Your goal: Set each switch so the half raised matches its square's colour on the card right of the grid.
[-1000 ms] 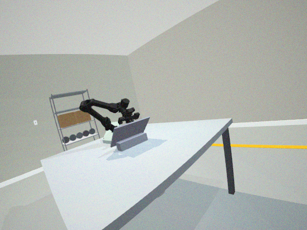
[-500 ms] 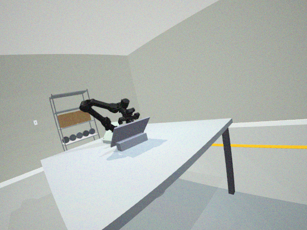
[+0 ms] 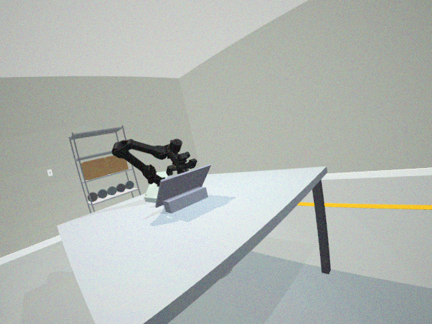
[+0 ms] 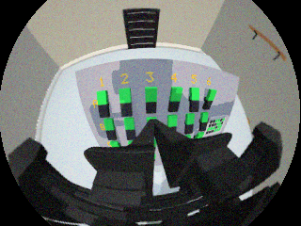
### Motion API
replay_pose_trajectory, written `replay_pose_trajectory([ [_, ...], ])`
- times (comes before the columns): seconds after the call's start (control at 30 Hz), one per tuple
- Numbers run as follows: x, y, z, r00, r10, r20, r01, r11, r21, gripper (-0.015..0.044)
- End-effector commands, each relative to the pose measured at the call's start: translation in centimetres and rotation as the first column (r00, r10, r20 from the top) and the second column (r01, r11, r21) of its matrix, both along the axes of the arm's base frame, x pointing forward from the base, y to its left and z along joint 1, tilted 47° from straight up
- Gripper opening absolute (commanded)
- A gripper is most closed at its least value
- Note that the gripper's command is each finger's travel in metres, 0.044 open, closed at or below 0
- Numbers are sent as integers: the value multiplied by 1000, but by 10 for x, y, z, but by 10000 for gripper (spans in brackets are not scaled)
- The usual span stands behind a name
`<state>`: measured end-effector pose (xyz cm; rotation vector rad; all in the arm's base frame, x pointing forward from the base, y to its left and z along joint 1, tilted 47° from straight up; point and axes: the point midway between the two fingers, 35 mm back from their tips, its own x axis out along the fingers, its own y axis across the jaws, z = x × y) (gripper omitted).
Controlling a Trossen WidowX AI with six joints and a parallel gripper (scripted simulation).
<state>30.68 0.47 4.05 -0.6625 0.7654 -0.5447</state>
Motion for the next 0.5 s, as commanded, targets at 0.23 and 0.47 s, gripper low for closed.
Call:
replay_pose_trajectory([
  [0.23,-1,-2,-3,1000,3,-12,-3,1000,-2,0],
  [0.47,0,-2,-4,1000,3,-12,-3,1000,-2,0],
])
